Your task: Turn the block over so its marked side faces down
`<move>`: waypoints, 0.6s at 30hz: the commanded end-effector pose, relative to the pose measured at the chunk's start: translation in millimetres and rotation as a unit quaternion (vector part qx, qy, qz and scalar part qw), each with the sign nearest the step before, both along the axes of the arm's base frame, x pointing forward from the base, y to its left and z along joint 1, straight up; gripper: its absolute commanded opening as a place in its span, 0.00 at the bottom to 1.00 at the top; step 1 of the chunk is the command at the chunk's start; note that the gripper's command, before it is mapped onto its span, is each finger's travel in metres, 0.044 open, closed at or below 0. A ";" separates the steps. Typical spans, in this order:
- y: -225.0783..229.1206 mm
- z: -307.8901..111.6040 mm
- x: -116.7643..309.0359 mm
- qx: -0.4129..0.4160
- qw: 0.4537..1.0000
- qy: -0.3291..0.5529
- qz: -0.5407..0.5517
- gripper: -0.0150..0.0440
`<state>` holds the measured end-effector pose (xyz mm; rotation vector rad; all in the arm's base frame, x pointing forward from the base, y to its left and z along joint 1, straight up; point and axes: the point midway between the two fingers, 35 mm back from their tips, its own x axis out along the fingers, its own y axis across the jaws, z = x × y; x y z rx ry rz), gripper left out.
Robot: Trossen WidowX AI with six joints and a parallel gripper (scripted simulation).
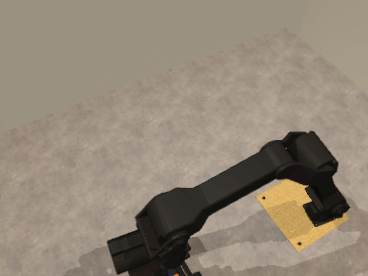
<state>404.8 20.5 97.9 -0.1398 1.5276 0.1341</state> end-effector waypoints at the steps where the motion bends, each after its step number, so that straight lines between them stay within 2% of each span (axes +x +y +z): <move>1: 0.6 -7.1 -0.1 0.002 1.000 0.002 0.002 1.00; 17: 0.6 -30.8 0.3 0.002 1.000 0.002 0.002 1.00; 18: 0.6 -30.8 0.3 0.002 1.000 0.002 0.002 0.96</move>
